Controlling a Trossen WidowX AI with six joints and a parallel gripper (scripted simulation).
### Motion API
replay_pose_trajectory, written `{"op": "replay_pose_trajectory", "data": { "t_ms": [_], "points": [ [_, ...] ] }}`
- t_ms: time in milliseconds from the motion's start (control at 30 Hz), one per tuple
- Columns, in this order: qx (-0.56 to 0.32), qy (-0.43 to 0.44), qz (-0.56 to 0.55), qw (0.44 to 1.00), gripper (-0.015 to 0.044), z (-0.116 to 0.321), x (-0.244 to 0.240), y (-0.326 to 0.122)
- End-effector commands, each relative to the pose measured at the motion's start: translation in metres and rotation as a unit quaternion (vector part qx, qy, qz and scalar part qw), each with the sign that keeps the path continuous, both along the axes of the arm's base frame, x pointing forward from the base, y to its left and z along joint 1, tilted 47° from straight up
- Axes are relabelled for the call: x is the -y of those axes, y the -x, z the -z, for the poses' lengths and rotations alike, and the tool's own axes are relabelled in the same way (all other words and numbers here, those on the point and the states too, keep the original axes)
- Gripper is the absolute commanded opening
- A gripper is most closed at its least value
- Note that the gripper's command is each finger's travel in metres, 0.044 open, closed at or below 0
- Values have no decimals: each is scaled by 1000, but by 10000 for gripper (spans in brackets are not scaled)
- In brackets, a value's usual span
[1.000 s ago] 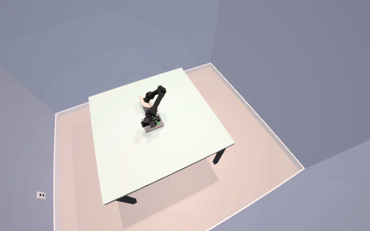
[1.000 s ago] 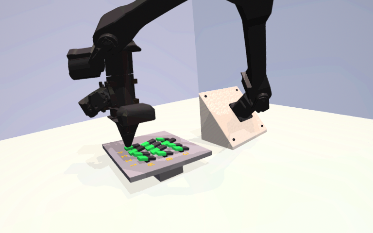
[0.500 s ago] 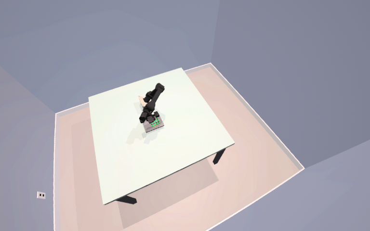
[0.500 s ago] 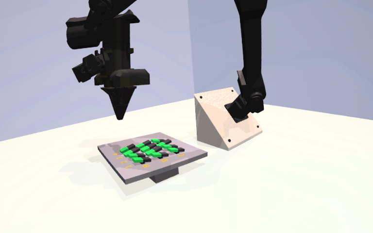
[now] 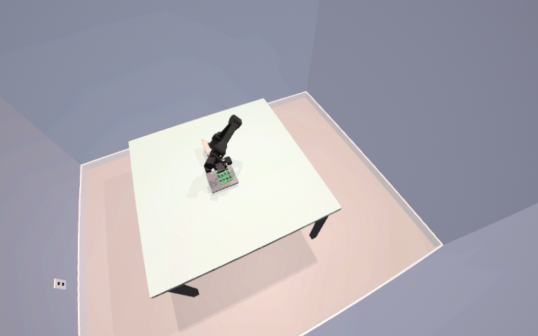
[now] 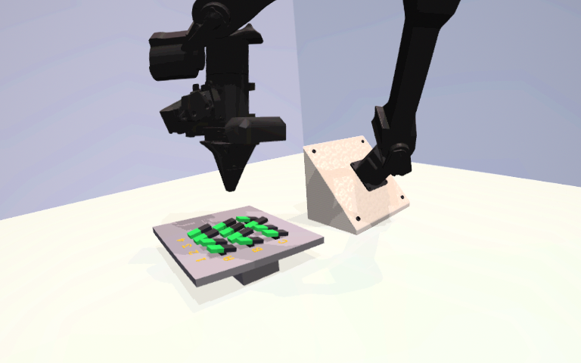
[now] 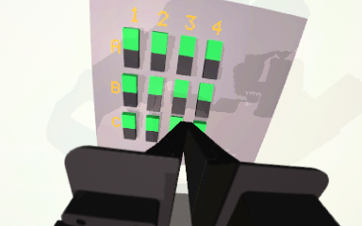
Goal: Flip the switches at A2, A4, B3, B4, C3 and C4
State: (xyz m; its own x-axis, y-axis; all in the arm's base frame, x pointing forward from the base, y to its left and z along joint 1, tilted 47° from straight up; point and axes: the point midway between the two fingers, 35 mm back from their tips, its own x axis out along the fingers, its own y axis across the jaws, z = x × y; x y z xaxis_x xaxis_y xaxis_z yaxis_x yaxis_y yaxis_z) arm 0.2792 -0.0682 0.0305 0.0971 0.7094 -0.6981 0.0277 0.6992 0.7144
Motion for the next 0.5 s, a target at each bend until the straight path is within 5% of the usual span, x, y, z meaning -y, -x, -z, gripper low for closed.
{"op": "replay_pose_trajectory", "data": {
  "t_ms": [0,467],
  "points": [
    [0,-7,3,1000,0,14,-19,3],
    [0,-7,3,1000,0,23,-29,2]
  ]
}}
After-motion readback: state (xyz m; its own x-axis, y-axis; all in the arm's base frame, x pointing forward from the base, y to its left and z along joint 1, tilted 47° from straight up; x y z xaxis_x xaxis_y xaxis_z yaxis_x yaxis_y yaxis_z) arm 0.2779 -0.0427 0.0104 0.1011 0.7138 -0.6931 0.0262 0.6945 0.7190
